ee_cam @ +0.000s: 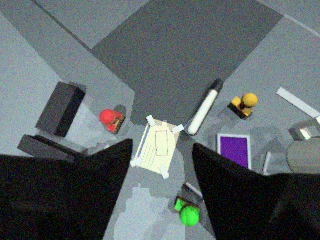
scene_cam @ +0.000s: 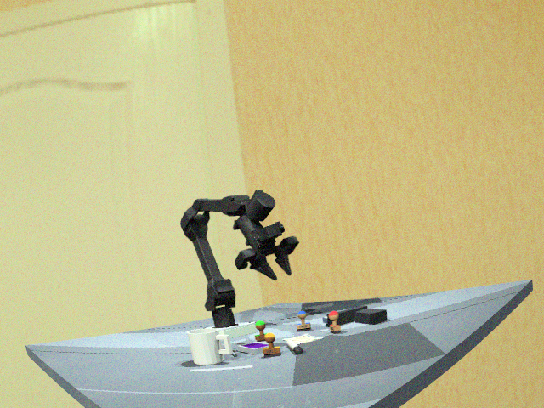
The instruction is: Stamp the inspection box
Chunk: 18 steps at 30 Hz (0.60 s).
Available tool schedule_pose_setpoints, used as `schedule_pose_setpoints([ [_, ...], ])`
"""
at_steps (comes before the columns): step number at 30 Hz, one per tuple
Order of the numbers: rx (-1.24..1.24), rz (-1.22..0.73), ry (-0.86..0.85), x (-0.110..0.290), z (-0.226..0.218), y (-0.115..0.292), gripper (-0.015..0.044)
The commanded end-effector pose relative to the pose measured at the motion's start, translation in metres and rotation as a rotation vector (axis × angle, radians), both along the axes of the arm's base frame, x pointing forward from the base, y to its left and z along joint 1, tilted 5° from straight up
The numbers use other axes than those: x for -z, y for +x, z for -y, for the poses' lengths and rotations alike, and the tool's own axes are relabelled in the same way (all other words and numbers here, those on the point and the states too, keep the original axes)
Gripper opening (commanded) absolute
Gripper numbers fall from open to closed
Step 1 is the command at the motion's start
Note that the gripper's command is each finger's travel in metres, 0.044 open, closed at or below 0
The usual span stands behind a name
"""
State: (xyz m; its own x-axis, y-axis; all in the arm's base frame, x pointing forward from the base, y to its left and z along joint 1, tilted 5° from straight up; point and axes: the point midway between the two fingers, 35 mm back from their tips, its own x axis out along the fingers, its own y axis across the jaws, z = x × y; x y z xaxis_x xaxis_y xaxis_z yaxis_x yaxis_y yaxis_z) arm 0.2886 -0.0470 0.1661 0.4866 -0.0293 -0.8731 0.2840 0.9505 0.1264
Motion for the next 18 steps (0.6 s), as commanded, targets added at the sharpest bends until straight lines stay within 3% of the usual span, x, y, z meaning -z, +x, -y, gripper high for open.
schedule_pose_setpoints([
  [1, -0.075, -0.324, -0.005, 0.055, 0.003, -0.047, 0.0226],
  [5, -0.146, -0.557, 0.020, 0.082, 0.003, -0.087, 0.0226],
  [18, -0.149, -0.568, 0.022, 0.084, 0.009, -0.085, 0.0226],
])
